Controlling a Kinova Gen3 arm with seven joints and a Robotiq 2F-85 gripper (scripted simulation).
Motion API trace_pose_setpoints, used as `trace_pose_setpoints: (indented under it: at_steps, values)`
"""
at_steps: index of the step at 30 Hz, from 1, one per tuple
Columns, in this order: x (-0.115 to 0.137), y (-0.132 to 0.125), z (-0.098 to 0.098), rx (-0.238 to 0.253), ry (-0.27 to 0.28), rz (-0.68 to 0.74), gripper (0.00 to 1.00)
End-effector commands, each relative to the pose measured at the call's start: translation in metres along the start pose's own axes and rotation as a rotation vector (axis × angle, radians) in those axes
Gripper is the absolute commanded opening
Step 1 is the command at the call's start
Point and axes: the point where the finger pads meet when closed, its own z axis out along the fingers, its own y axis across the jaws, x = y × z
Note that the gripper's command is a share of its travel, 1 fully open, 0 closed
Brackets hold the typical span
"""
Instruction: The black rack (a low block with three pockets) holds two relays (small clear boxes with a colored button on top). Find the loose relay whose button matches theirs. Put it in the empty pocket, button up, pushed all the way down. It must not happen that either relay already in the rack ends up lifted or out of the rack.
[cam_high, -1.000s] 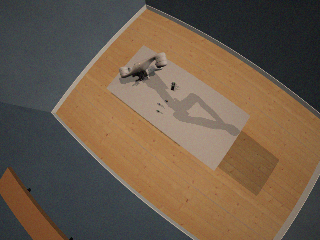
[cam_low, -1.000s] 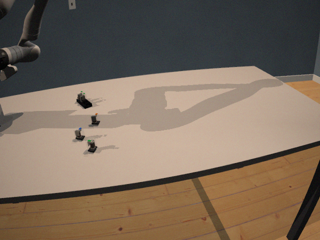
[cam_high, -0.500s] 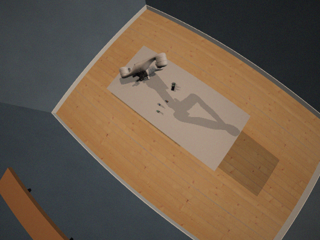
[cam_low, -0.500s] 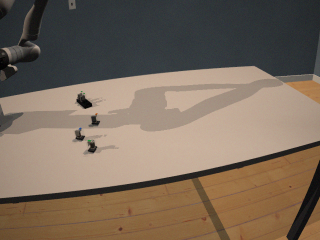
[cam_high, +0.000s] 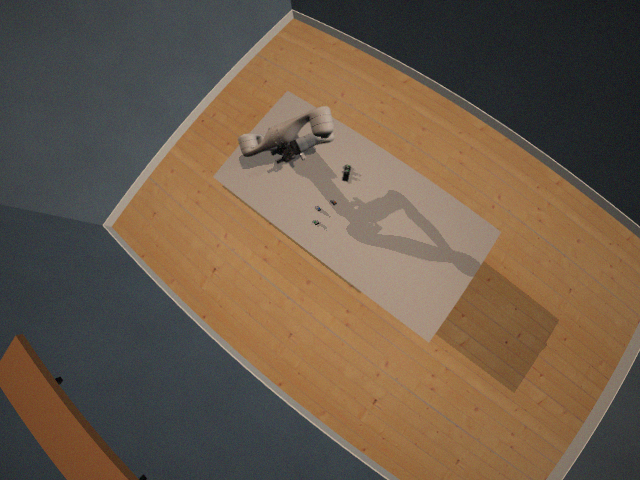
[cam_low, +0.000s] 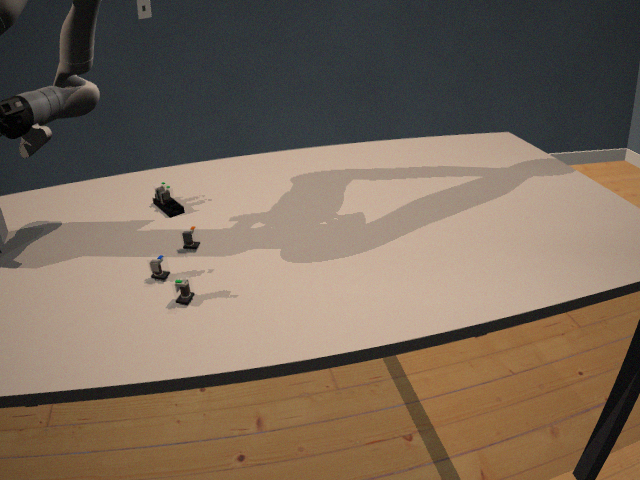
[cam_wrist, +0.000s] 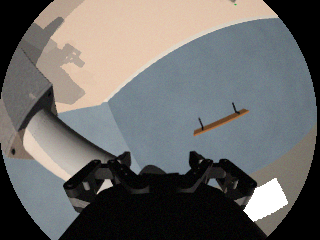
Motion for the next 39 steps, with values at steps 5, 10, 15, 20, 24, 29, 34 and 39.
trace_pose_setpoints:
  at_steps: [5,10,15,20,24,29,34,39]
  values:
    - [0.020,0.004,-0.040,0.176,0.043,0.130,1.00]
    - [0.045,0.007,-0.088,0.380,0.089,0.290,1.00]
    - [0.061,0.008,-0.119,0.511,0.118,0.393,1.00]
    - [0.094,0.012,-0.182,0.780,0.177,0.605,1.00]
    - [0.117,0.014,-0.226,0.969,0.220,0.755,1.00]
    - [0.141,0.015,-0.271,1.162,0.265,0.909,1.00]
    - [0.153,0.016,-0.295,1.263,0.287,0.990,1.00]
    - [0.171,0.018,-0.329,1.409,0.320,1.106,1.00]
